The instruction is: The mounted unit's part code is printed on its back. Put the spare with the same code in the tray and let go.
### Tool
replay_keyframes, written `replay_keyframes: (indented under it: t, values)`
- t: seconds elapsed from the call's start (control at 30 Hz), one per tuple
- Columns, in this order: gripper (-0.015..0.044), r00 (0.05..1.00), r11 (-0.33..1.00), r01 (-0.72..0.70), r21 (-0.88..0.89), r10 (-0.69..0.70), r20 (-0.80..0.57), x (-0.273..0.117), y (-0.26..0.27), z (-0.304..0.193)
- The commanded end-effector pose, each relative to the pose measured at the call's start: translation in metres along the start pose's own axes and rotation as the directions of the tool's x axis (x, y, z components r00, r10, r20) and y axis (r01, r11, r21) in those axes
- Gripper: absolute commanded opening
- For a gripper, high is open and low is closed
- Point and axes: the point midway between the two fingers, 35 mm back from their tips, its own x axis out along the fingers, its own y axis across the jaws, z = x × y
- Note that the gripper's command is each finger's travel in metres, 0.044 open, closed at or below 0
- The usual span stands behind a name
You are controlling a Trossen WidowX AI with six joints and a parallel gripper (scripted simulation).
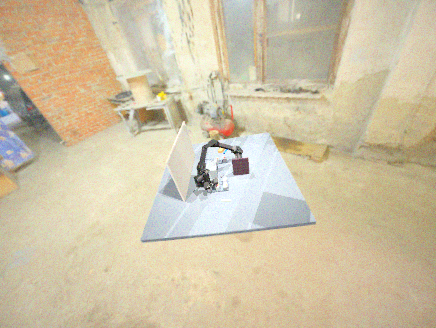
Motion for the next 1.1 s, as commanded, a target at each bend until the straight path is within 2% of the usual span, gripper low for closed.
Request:
replay_keyframes:
  t: [0.0, 0.1, 0.33, 0.5, 0.8, 1.07]
  values:
    - [0.0247, 1.000, 1.000, 0.000, 0.000, 0.000, 0.000, 0.000, 0.000, 0.000]
    - [0.0169, 1.000, 1.000, 0.000, 0.000, 0.000, 0.000, 0.000, 0.000, 0.000]
    - [0.0122, 1.000, 1.000, 0.000, 0.000, 0.000, 0.000, 0.000, 0.000, 0.000]
    - [0.0000, 1.000, 1.000, 0.000, 0.000, 0.000, 0.000, 0.000, 0.000, 0.000]
    - [0.0000, 1.000, 1.000, 0.000, 0.000, 0.000, 0.000, -0.006, -0.001, 0.000]
    - [0.0000, 1.000, 1.000, 0.001, -0.006, -0.001, 0.000, -0.074, 0.000, 0.001]
